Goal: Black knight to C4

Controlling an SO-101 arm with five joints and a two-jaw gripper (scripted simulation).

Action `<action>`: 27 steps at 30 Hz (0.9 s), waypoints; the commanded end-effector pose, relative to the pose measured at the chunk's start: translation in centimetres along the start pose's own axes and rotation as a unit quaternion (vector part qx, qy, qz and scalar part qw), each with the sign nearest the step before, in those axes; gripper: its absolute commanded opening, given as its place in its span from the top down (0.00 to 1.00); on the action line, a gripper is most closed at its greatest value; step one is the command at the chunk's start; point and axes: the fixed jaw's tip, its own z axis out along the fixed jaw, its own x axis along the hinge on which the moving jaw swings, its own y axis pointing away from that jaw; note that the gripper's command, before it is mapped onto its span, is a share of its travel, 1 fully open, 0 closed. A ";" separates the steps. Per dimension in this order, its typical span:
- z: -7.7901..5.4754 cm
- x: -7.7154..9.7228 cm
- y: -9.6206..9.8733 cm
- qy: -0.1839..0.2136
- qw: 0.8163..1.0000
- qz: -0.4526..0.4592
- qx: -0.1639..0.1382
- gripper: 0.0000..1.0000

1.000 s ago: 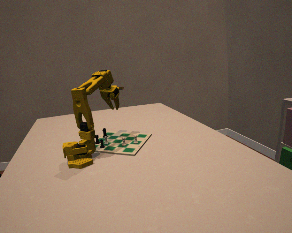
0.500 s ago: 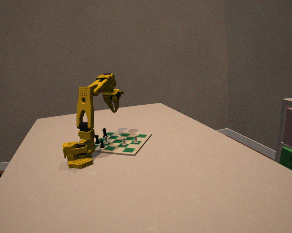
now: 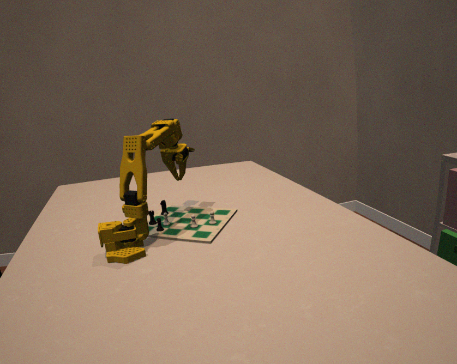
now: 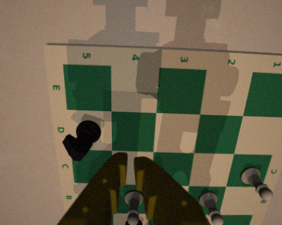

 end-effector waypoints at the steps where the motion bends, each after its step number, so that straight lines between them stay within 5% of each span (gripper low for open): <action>1: 0.1 0.1 0.2 -0.004 1.000 0.001 -0.001 1.00; 27: -0.4 0.1 0.2 -0.004 1.000 0.001 -0.001 1.00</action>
